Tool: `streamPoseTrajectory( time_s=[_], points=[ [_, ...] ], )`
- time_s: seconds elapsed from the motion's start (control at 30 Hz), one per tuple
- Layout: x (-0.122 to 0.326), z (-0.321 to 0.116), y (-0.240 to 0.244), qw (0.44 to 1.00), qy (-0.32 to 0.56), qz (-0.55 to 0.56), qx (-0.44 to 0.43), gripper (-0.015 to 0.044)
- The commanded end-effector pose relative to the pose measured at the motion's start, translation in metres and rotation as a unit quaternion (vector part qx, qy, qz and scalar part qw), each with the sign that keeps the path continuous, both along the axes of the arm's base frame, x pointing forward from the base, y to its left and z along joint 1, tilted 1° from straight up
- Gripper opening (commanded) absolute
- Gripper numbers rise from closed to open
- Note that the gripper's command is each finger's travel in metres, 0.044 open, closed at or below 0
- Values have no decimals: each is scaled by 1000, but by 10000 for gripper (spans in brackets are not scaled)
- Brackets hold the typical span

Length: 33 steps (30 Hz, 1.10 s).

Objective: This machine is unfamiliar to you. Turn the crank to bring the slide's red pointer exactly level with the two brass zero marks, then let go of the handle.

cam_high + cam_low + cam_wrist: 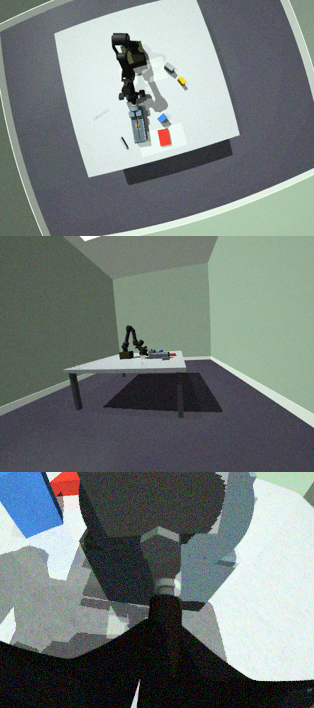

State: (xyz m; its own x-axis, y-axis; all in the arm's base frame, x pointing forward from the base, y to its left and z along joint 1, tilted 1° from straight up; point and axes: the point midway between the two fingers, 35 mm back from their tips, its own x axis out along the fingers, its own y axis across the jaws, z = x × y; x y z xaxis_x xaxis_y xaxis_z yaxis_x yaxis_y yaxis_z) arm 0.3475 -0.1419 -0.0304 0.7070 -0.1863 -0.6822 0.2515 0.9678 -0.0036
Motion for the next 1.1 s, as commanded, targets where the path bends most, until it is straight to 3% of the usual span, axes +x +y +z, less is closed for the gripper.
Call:
streamPoseTrajectory(
  time_s=[0.0, 1.07],
  points=[
    [2, -2, 9, 1000, 1, 12, 6, 0],
    [3, -1, 13, 1000, 0, 12, 7, 0]
  ],
)
